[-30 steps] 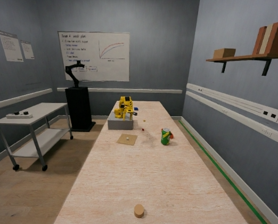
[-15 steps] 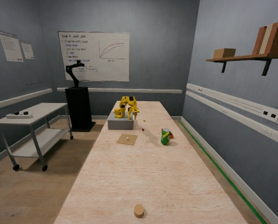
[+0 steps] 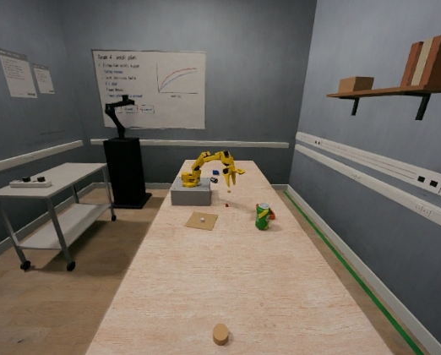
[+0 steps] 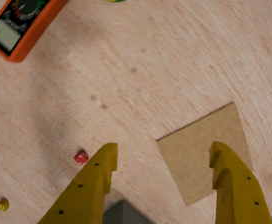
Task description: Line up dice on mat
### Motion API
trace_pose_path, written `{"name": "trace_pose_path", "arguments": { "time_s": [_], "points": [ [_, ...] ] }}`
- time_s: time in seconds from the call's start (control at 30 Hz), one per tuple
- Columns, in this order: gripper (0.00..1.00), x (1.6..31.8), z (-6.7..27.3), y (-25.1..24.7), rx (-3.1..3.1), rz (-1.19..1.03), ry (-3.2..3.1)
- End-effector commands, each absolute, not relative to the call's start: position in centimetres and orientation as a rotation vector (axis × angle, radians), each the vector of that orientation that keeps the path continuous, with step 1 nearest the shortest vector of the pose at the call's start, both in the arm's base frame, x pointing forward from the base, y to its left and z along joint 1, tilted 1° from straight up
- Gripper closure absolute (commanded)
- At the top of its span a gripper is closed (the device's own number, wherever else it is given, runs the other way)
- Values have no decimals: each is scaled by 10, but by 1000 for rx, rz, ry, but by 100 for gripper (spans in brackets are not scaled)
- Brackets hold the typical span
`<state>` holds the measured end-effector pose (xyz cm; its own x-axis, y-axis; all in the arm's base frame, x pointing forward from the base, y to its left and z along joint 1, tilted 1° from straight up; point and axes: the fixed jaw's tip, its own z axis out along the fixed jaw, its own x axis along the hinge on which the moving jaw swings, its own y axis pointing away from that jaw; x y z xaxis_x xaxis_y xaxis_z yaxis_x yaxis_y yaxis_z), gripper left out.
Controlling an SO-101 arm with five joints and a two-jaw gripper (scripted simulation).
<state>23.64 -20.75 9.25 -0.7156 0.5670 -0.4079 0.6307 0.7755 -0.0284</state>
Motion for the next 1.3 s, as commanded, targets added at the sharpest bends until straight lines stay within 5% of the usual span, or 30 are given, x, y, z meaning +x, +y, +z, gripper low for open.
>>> {"name": "trace_pose_path", "arguments": {
  "time_s": [0.0, 0.47, 0.87, 1.27],
  "points": [
    [75, 267, 93, -168, 656, -206, 2637],
    [75, 307, 82, -19, -152, -85, 2710],
    [75, 285, 72, 89, -740, 2, 2618],
    [75, 268, 69, 123, -937, 31, 2558]
  ]
}}
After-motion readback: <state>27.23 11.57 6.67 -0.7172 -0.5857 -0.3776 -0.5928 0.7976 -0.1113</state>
